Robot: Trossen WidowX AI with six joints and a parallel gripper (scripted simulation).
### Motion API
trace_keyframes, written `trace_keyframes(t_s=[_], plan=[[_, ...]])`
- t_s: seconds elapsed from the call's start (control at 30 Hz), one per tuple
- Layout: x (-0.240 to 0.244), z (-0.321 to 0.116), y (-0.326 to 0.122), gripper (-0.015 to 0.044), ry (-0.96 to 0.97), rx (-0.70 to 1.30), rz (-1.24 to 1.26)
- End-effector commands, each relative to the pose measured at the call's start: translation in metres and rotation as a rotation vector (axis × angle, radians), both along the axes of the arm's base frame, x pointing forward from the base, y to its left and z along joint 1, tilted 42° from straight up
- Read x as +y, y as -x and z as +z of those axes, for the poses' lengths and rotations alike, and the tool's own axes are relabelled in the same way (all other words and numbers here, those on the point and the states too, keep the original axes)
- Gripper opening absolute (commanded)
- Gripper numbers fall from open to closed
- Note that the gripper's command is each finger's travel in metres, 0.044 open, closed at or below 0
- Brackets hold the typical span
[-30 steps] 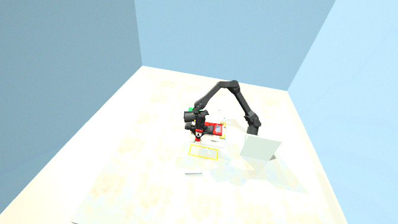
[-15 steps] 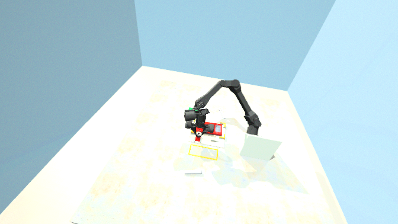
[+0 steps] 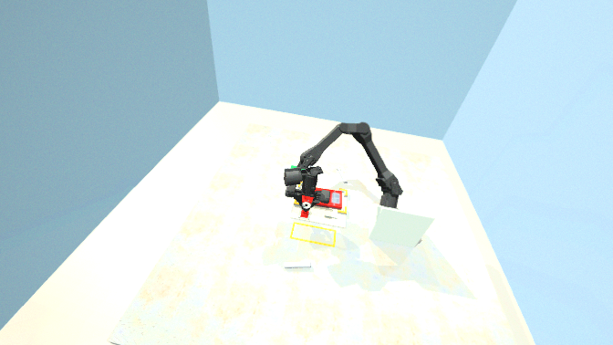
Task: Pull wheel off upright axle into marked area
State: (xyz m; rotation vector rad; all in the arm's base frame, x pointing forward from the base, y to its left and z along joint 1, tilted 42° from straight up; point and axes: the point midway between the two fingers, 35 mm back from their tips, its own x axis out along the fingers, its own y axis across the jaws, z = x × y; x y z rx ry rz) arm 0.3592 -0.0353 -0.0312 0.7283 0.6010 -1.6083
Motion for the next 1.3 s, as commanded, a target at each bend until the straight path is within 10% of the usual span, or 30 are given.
trace_keyframes(t_s=[0.0,1.27], plan=[[0.004,0.002,-0.002,0.0,-0.004,-0.009,0.003],[0.033,0.035,-0.003,0.0,-0.005,-0.009,0.007]])
